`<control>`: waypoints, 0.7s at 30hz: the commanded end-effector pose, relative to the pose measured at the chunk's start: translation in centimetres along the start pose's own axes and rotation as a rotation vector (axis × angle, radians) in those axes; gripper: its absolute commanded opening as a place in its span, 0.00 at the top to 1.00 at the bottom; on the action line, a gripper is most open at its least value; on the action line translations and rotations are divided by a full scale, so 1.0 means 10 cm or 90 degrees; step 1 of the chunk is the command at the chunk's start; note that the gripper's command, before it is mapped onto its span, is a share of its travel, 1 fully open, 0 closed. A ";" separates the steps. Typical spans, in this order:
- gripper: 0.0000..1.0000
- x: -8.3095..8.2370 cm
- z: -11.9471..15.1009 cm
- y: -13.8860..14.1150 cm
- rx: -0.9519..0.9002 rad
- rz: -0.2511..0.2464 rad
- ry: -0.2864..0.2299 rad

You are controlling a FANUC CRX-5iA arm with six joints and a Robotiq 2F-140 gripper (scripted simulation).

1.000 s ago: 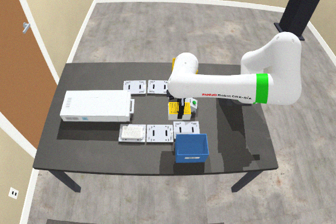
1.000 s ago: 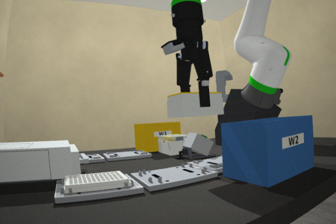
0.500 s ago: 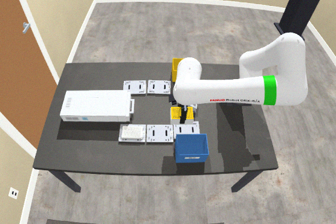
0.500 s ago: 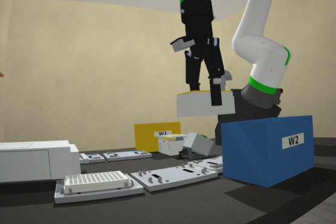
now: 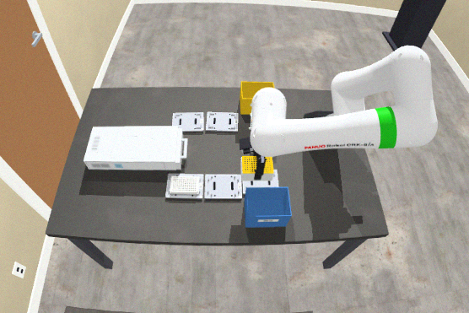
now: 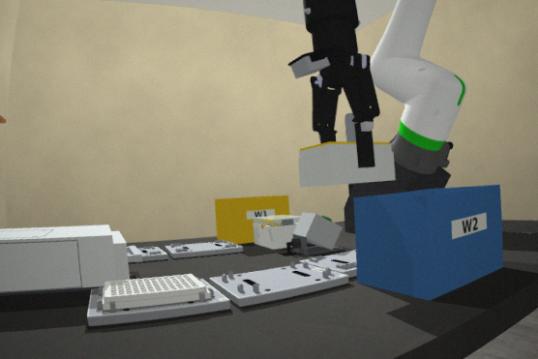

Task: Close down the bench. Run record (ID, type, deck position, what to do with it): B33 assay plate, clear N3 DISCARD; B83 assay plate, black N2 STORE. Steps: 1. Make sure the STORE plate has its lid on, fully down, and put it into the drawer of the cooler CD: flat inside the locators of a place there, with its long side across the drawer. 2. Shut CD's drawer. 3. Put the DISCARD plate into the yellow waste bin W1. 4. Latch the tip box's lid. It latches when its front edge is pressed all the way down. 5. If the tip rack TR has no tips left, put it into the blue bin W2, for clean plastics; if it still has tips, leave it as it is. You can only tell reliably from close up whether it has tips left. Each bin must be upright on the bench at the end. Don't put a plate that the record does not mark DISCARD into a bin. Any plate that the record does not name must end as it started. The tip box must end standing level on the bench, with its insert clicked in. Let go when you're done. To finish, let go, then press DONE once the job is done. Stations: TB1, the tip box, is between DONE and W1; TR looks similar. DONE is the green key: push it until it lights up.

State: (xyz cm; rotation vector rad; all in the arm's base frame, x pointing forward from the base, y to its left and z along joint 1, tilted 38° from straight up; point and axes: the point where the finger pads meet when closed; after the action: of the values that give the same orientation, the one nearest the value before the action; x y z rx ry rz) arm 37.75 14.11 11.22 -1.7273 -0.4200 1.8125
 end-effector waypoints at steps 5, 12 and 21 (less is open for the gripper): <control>0.90 -0.01 0.11 -0.19 0.000 0.001 0.001; 0.90 -0.01 0.17 -0.31 0.000 0.001 0.001; 0.90 0.00 0.29 -0.52 0.000 0.001 0.001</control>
State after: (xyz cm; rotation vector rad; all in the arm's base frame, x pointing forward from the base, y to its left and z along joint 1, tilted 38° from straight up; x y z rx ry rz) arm 36.17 17.91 14.11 -1.7271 -0.4204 1.8125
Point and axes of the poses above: the point where the finger pads meet when closed, its own x axis out along the fingers, its own y axis across the jaws, z = x × y, and after that the axes turned 10 degrees about x, right-handed
